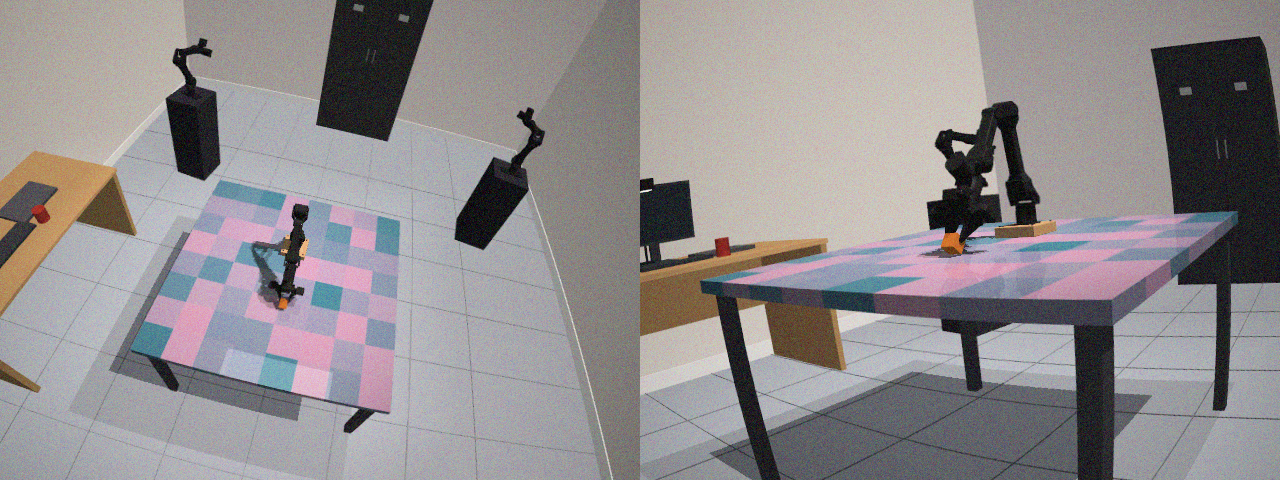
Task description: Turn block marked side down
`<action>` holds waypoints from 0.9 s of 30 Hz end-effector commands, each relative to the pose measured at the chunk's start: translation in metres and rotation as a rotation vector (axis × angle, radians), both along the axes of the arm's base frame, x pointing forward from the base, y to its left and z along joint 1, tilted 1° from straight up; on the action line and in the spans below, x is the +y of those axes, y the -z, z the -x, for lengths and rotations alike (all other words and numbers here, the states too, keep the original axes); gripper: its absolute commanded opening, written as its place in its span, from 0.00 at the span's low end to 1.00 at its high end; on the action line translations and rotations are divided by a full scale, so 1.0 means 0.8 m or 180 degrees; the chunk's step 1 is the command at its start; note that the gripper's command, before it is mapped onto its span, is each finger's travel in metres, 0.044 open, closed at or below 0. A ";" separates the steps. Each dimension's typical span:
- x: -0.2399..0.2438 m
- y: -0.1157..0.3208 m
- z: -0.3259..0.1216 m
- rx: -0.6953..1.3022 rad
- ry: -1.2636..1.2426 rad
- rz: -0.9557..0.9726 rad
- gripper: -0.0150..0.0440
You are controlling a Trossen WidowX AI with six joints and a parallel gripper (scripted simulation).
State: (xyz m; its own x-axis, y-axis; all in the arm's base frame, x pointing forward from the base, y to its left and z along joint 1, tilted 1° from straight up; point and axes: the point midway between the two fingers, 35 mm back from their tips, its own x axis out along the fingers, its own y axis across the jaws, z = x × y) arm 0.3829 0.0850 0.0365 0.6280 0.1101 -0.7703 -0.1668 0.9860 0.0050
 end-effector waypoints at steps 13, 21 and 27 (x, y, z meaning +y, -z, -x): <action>-0.001 0.021 0.002 -0.0753 0.0004 -0.0104 0.25; -0.004 0.019 0.014 -0.1134 0.0010 -0.0171 0.25; -0.005 0.015 0.016 -0.1238 0.0011 -0.0189 0.25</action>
